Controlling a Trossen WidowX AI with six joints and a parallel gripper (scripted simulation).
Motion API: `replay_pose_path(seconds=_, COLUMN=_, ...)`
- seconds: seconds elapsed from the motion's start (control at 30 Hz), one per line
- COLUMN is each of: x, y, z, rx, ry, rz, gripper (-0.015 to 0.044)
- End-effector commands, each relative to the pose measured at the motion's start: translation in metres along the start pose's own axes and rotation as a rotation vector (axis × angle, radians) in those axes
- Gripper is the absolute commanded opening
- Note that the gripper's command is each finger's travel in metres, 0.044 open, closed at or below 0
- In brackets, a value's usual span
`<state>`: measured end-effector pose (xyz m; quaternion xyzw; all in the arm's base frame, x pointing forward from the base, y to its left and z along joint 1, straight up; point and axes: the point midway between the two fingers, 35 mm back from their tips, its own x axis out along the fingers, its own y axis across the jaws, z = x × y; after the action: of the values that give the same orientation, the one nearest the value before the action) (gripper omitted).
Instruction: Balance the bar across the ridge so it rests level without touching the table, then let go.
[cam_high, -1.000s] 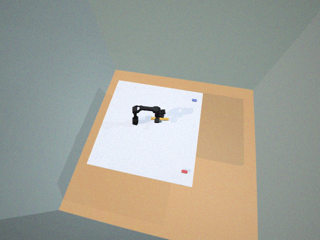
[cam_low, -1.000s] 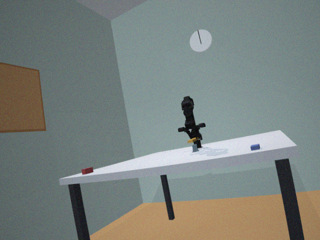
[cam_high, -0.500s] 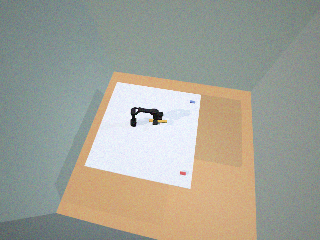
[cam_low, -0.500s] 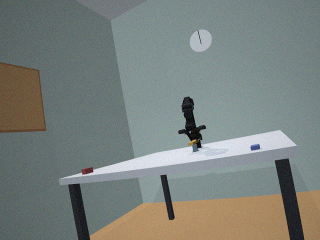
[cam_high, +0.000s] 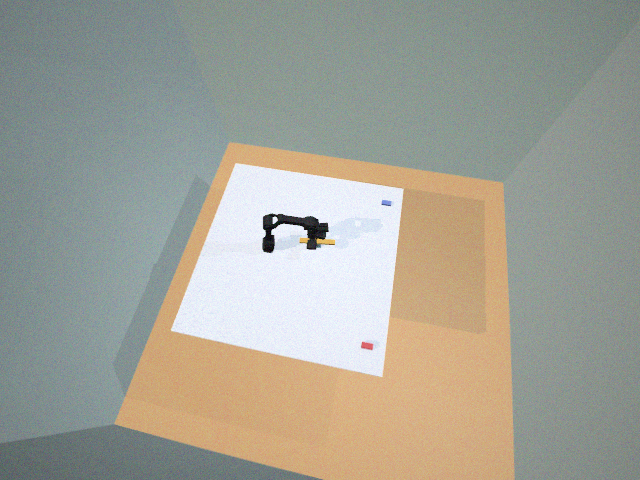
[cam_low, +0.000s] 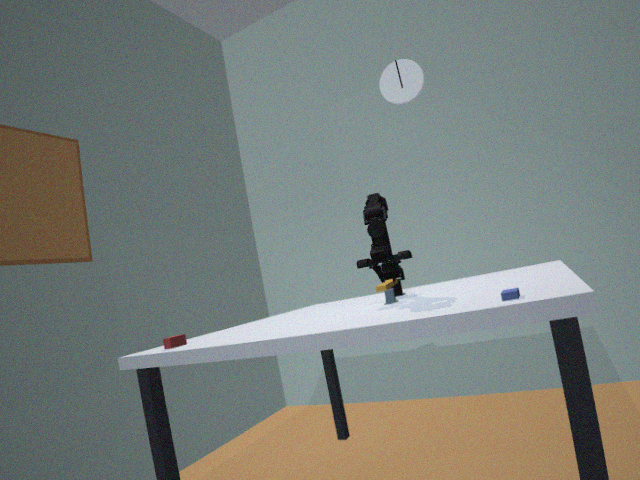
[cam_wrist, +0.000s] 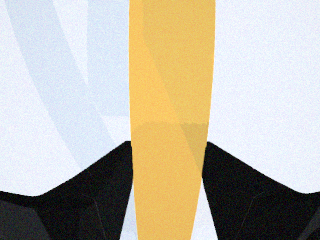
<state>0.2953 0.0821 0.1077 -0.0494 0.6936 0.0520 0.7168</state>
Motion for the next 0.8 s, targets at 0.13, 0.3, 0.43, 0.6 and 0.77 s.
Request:
replay_pose_path(seconds=0.13, x=0.0012, y=0.0005, z=0.0004, rx=-0.001, ry=-0.001, rz=0.003, gripper=0.0000)
replay_pose_path(seconds=0.3, x=0.0016, y=0.0005, z=0.0005, rx=-0.001, ry=-0.001, rz=0.003, gripper=0.0000)
replay_pose_path(seconds=0.43, x=0.0020, y=0.0005, z=0.0005, rx=-0.001, ry=-0.001, rz=0.003, gripper=0.0000)
replay_pose_path(seconds=0.6, x=0.0024, y=0.0004, z=0.0005, rx=-0.001, ry=-0.001, rz=0.003, gripper=0.0000)
replay_pose_path(seconds=0.77, x=0.0029, y=0.0005, z=0.0005, rx=-0.001, ry=-0.001, rz=0.003, gripper=0.0000)
